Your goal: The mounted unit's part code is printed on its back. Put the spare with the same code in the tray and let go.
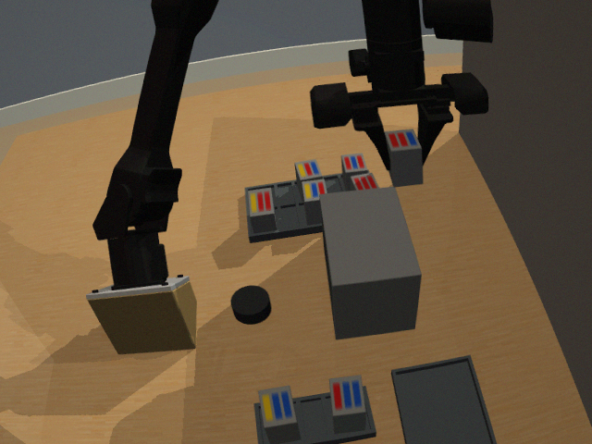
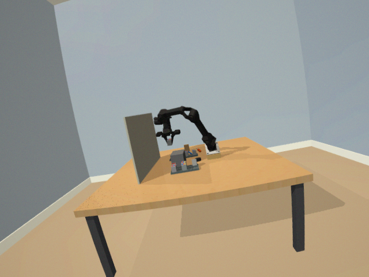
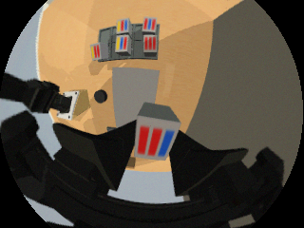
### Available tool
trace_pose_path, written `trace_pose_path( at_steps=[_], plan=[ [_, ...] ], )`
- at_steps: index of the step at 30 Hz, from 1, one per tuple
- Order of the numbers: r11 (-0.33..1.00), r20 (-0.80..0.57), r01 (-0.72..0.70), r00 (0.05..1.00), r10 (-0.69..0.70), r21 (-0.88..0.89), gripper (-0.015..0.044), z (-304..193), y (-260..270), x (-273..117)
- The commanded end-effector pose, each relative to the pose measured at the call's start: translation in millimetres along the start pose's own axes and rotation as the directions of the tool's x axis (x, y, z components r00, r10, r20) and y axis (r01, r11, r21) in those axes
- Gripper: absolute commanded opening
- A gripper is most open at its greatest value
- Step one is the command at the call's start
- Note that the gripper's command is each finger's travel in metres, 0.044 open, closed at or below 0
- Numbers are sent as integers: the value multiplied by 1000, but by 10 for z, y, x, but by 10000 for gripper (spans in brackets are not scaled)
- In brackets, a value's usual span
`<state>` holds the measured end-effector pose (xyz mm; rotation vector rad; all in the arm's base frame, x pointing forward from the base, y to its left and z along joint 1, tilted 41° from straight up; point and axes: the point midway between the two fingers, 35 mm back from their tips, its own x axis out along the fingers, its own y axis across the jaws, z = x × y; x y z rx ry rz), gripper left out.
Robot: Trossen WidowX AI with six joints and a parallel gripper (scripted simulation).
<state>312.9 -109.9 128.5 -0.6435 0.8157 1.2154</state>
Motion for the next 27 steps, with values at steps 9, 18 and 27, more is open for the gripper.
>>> trace_pose_path(
  at_steps=[9,18,27],
  plan=[
    [1000,10,-14,1000,14,-23,0,-580,-209,72],
    [999,29,-25,999,26,-37,0,-1062,-291,170],
    [998,54,-33,998,36,-53,0,-1556,-300,305]
  ],
)
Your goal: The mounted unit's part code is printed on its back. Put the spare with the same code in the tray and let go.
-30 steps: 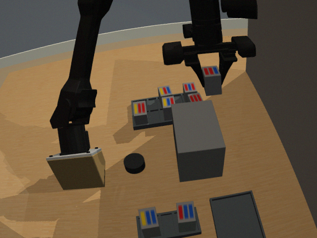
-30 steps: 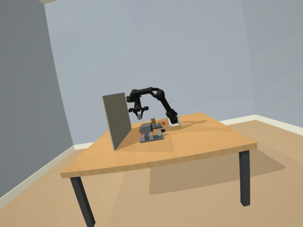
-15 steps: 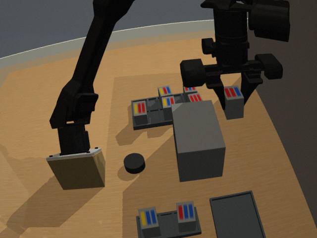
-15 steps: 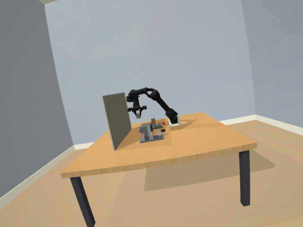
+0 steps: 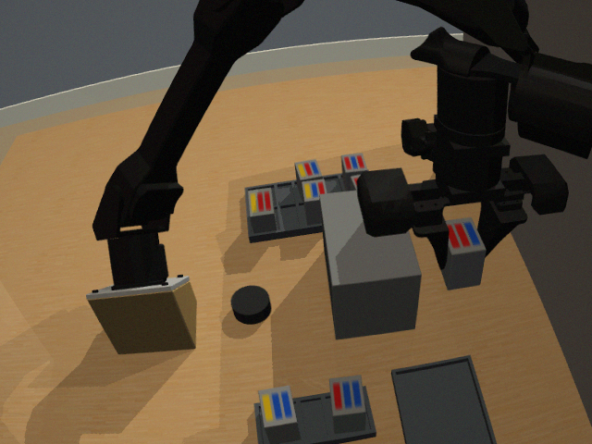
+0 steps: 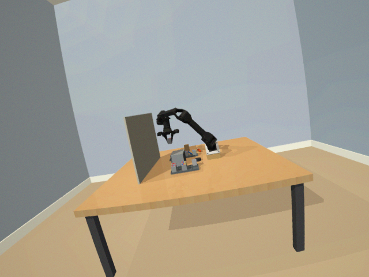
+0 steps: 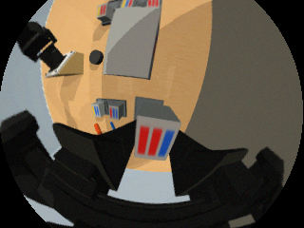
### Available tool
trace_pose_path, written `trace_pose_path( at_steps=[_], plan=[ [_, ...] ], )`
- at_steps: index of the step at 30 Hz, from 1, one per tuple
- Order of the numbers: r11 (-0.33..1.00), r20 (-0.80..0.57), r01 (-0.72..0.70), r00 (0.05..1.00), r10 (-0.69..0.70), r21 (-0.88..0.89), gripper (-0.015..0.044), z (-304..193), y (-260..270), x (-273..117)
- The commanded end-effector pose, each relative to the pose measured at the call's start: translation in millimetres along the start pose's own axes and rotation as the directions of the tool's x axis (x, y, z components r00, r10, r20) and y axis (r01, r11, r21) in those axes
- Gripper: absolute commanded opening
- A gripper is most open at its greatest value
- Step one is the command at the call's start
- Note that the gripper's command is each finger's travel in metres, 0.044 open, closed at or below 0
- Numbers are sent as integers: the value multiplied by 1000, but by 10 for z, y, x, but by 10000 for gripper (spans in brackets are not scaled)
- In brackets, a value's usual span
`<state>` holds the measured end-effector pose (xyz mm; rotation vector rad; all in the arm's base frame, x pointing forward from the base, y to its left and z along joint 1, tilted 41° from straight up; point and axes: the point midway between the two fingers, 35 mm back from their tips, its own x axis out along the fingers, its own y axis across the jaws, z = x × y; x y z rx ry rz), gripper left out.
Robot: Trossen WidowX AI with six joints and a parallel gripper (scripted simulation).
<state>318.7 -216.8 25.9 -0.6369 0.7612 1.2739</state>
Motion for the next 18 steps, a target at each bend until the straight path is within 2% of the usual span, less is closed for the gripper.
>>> trace_pose_path(
  at_steps=[1,11,18],
  plan=[
    [1000,9,-6,1000,6,-9,0,-188,18,46],
    [1000,39,-9,999,10,-27,0,-677,104,201],
    [1000,41,-9,999,10,-28,0,-714,107,233]
  ],
)
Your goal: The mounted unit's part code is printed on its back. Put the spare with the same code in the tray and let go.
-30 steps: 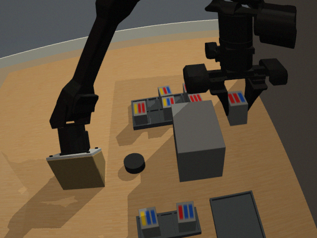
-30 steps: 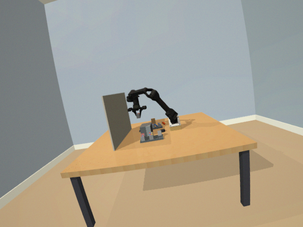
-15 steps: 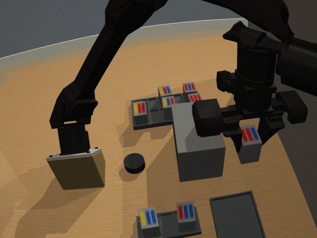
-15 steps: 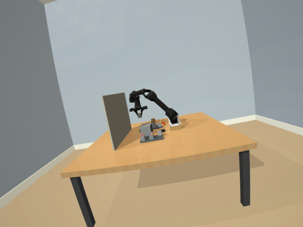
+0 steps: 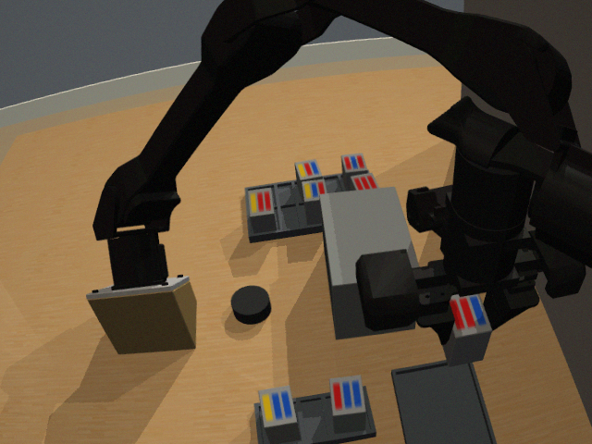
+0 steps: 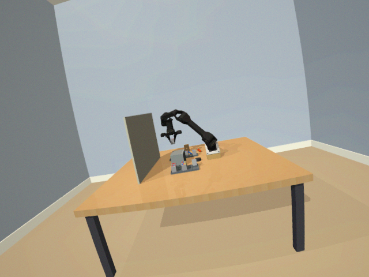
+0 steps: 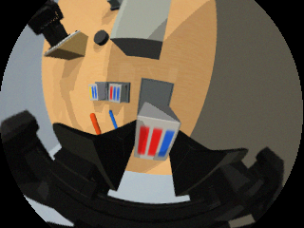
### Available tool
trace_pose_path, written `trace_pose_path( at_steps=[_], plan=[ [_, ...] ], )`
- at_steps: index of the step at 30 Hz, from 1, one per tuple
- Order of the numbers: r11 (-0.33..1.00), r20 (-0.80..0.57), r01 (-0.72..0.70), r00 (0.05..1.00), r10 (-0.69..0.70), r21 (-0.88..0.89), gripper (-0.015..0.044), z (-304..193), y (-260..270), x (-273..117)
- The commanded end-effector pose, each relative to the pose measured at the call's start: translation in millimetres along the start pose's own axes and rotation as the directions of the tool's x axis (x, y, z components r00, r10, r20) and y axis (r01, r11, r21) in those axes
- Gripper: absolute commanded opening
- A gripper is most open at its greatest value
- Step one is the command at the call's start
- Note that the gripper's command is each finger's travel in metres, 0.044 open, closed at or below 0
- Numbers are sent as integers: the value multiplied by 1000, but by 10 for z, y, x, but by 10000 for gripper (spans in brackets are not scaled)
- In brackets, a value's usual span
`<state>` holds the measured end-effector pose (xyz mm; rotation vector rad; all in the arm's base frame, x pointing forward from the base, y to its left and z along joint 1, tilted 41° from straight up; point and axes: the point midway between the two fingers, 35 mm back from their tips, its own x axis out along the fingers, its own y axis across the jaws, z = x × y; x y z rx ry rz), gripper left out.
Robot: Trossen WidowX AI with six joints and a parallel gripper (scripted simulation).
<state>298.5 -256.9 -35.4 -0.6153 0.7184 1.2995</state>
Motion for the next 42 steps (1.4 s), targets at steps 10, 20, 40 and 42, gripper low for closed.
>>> trace_pose_path(
  at_steps=[10,20,40,42],
  plan=[
    [1000,-5,0,1000,0,-13,0,-9,-33,93],
    [1000,-5,0,1000,0,-13,0,-17,-46,178],
    [1000,-5,0,1000,-1,-13,0,-29,-64,349],
    [1000,-5,1,1000,-1,-13,0,-30,-66,366]
  ],
)
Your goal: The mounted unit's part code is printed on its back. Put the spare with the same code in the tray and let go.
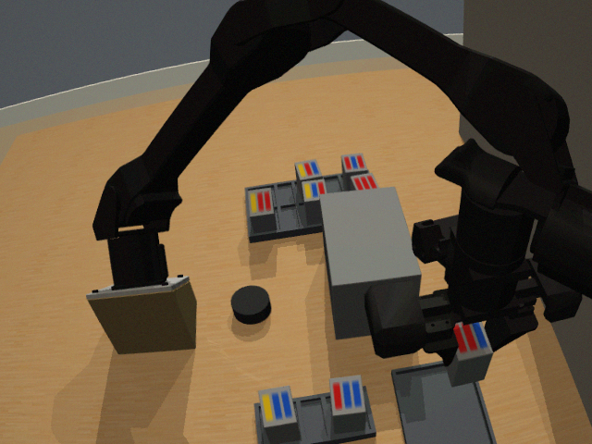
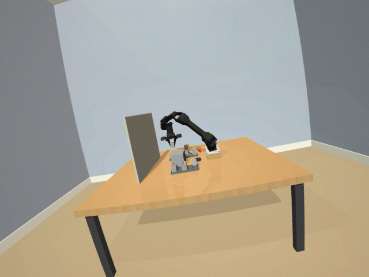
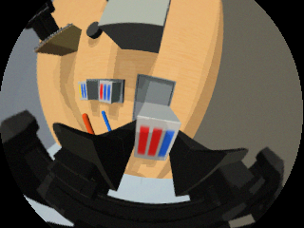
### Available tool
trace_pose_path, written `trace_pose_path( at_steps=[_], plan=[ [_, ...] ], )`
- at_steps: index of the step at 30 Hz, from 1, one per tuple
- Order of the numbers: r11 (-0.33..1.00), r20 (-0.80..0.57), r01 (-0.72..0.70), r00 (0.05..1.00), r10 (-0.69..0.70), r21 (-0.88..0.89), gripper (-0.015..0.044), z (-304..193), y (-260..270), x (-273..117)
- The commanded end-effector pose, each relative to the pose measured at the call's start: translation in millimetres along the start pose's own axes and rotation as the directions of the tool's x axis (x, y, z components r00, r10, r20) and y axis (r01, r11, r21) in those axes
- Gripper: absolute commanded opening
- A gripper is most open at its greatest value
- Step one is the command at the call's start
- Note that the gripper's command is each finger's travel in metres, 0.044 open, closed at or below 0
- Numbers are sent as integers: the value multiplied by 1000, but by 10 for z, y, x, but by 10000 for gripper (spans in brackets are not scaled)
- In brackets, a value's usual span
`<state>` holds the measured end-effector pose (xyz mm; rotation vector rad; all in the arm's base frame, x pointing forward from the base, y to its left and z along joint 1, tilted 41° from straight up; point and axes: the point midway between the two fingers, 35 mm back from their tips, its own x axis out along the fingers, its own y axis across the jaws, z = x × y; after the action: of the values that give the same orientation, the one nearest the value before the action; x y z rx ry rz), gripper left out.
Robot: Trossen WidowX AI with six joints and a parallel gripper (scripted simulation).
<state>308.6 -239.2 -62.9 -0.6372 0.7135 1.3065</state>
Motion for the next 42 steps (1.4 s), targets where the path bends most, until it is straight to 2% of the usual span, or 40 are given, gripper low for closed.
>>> trace_pose_path(
  at_steps=[1,42],
  plan=[
    [1000,3,1,1000,-1,7,0,0,0,40],
    [1000,4,2,1000,-2,7,0,-2,-10,388]
  ],
)
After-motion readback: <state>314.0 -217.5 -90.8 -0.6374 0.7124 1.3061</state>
